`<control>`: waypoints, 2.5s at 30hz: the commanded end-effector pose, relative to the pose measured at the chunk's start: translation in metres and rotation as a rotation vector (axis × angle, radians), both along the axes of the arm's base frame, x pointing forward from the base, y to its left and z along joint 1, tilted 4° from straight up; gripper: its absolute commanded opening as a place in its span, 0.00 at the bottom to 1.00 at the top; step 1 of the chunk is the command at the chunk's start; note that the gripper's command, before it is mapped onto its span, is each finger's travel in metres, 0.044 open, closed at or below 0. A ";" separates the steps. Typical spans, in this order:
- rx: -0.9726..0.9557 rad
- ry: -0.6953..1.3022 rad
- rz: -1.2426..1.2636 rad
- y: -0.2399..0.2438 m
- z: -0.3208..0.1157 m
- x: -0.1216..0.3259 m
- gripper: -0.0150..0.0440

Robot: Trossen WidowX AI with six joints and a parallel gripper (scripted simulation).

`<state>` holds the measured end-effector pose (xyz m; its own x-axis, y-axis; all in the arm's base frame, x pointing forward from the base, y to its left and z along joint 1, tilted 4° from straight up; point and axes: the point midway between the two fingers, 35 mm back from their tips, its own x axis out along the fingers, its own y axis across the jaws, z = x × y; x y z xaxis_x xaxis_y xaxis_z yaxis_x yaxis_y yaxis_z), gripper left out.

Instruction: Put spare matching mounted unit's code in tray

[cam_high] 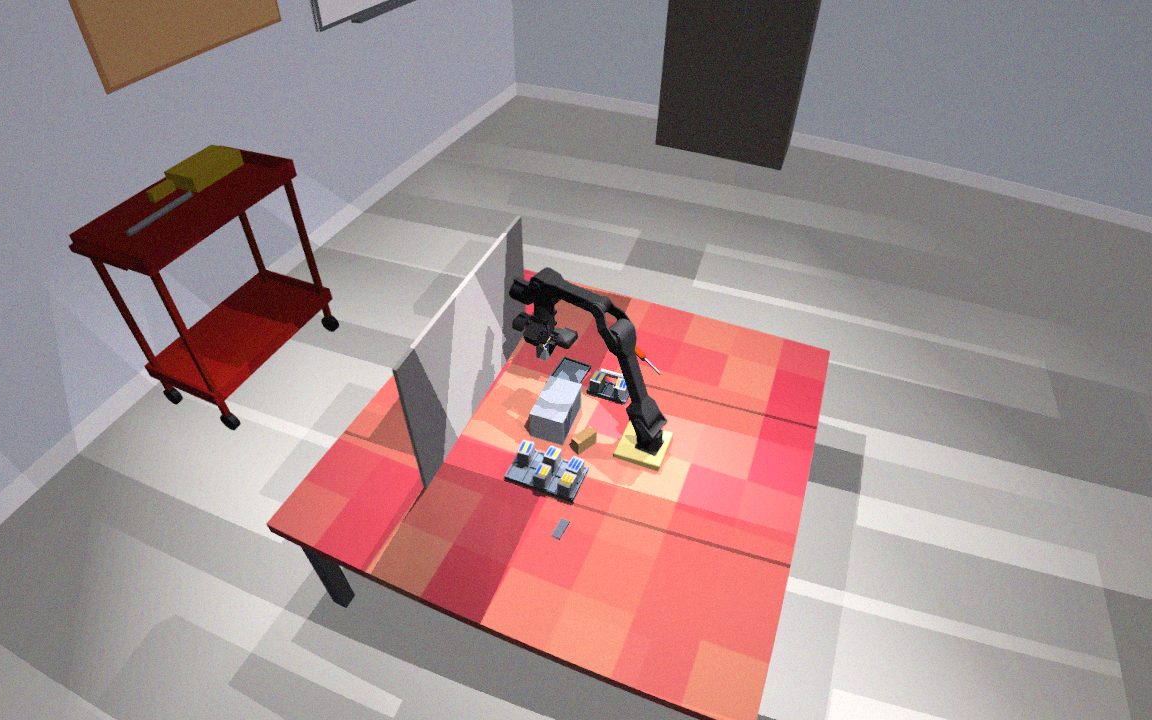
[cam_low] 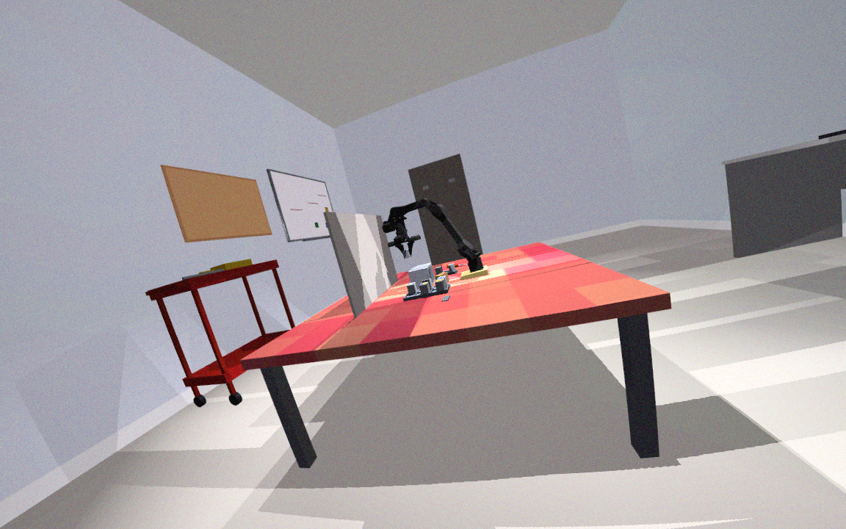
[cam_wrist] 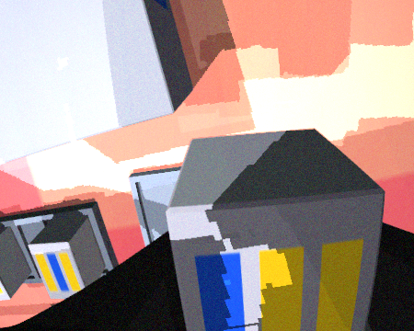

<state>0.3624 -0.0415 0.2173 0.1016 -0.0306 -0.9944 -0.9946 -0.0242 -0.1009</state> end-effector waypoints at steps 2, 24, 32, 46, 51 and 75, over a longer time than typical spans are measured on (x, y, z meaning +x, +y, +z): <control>-0.002 -0.002 0.011 -0.027 0.003 -0.006 0.25; -0.018 0.000 0.033 -0.094 0.002 -0.026 0.25; -0.018 0.000 0.033 -0.095 -0.003 -0.024 0.25; -0.018 0.000 0.033 -0.096 -0.012 -0.021 0.25; -0.018 0.000 0.033 -0.096 -0.016 -0.020 0.25; -0.019 -0.001 0.033 -0.098 -0.032 -0.015 0.25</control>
